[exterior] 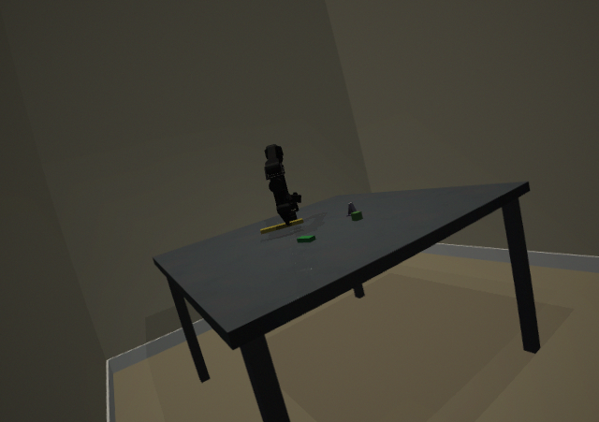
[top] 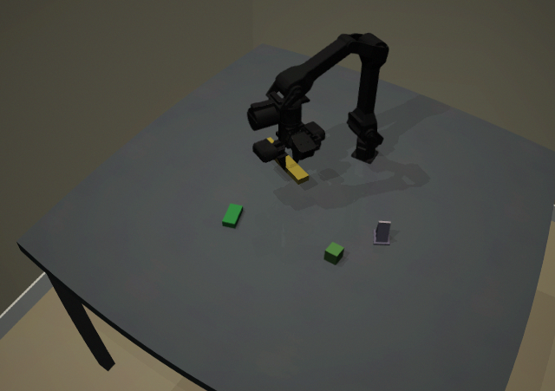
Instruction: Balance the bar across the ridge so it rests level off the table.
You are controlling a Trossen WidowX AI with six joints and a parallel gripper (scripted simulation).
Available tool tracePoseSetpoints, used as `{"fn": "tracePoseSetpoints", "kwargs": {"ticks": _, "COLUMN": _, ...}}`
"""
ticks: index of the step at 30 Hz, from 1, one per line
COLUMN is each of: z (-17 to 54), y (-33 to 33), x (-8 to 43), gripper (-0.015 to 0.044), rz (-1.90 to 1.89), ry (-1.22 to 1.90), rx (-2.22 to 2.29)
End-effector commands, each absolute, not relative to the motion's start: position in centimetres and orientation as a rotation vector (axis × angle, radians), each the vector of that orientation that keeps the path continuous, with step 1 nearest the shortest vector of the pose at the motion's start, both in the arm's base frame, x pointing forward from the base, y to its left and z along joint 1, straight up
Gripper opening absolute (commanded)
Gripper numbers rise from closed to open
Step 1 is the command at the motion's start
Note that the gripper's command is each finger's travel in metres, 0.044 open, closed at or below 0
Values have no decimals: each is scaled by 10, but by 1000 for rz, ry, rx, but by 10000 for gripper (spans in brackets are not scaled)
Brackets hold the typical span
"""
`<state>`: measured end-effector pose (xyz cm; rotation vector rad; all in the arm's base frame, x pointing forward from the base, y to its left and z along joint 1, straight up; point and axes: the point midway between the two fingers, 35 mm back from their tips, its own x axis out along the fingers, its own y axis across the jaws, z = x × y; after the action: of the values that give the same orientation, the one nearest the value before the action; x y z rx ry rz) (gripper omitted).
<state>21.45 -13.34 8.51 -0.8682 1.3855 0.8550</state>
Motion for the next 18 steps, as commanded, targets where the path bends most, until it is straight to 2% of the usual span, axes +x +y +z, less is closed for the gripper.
{"fn": "tracePoseSetpoints", "kwargs": {"ticks": 1, "z": 97, "y": -134, "x": 216, "gripper": 0, "rz": 846, "ry": 1380, "rx": -879}}
{"fn": "tracePoseSetpoints", "kwargs": {"ticks": 18, "z": 141, "y": -132, "x": 212, "gripper": 0, "rz": 847, "ry": 1381, "rx": -881}}
